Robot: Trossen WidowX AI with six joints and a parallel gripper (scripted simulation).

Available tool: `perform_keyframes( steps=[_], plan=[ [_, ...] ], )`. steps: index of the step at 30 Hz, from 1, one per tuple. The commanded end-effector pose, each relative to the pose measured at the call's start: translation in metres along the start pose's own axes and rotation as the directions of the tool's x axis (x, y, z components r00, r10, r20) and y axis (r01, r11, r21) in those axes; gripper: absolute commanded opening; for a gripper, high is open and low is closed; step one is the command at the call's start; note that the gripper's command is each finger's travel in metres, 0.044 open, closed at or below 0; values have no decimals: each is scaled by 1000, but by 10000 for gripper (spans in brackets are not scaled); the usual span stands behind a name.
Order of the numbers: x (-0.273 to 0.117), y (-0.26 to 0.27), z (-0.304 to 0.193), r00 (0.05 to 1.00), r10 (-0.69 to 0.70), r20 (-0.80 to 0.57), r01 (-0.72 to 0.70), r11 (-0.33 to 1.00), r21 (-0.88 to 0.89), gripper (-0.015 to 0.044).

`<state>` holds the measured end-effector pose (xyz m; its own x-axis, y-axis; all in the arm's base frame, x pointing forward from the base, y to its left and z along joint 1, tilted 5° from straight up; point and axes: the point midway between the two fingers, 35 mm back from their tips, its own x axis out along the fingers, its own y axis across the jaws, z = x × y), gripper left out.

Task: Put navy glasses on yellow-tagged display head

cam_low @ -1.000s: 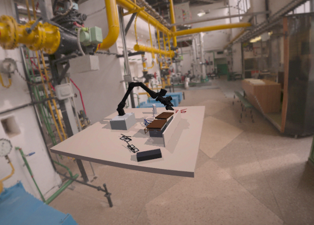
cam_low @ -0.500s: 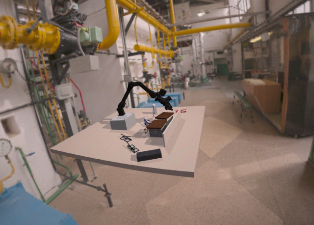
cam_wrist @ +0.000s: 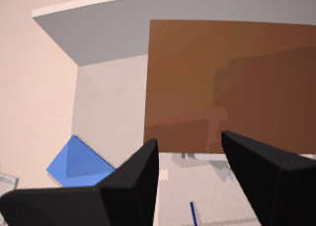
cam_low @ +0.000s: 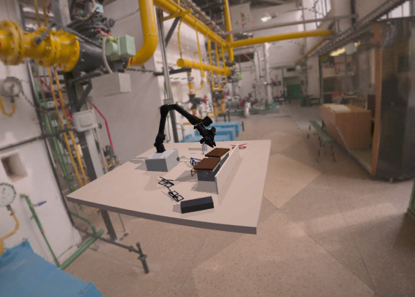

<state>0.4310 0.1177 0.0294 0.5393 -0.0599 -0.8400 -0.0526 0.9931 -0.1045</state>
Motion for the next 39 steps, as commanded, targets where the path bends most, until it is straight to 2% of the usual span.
perform_keyframes(
  steps=[1,7,11,22,25,39],
  plan=[
    [-22,-16,-73,967,51,-251,38,941,336,200],
    [-40,-34,-134,895,45,-445,225,815,534,200],
    [-53,-45,-167,833,44,-551,364,706,607,200],
    [-52,-46,-166,832,44,-552,366,705,608,200],
    [-52,-46,-166,832,44,-552,366,705,608,121],
    [-49,-46,-168,832,44,-552,366,705,608,120]
  ],
)
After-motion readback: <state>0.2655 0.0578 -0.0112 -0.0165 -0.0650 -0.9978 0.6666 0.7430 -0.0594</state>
